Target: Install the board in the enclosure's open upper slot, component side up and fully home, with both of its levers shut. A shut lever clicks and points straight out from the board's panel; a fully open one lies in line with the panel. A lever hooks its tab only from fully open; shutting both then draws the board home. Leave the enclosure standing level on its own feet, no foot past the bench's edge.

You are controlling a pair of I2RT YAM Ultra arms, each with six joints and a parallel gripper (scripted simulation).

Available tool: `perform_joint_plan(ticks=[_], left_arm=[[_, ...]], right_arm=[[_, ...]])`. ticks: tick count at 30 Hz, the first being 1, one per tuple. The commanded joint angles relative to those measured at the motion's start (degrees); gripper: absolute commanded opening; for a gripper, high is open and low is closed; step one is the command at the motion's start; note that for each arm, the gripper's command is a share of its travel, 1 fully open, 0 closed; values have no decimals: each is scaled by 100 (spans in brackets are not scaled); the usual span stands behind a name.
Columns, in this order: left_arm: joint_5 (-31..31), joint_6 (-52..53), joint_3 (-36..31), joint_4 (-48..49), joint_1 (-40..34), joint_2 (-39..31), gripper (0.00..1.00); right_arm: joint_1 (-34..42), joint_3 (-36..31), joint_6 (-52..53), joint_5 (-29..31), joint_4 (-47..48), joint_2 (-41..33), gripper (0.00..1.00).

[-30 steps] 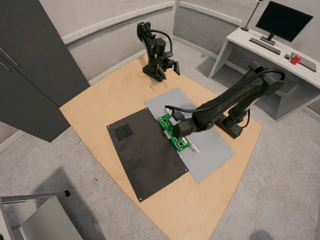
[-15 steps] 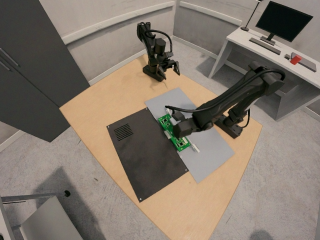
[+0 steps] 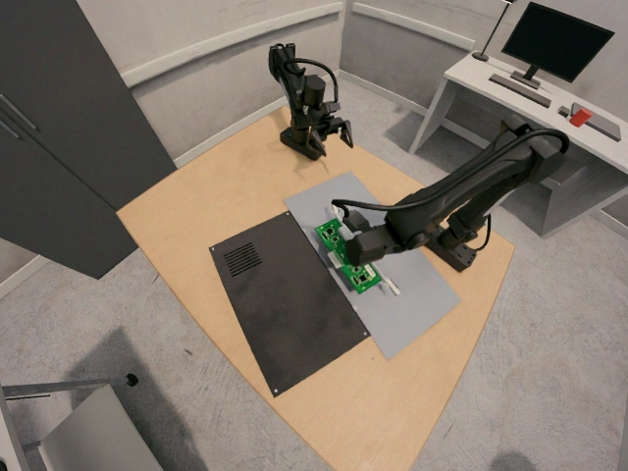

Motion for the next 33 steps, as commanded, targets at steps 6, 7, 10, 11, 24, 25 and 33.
perform_joint_plan(ticks=[6, 7, 10, 11, 24, 25, 33], left_arm=[[139, -23, 330, -425, 1, -389, 19], [139, -23, 342, -436, 0, -405, 19], [188, -16, 363, -365, 3, -430, 19], [125, 11, 366, -343, 1, -430, 19], [18, -132, -843, 389, -11, -790, 19], [28, -160, -872, 424, -54, -685, 19], [41, -169, -857, 432, -202, -460, 19]], right_arm=[[35, 12, 36, 37, 66, -77, 100], [35, 12, 36, 37, 66, -77, 100], [35, 12, 36, 37, 66, -77, 100], [35, 12, 36, 37, 66, -77, 100], [35, 12, 36, 37, 66, -77, 100], [35, 12, 36, 37, 66, -77, 100], [35, 12, 36, 37, 66, -77, 100]])
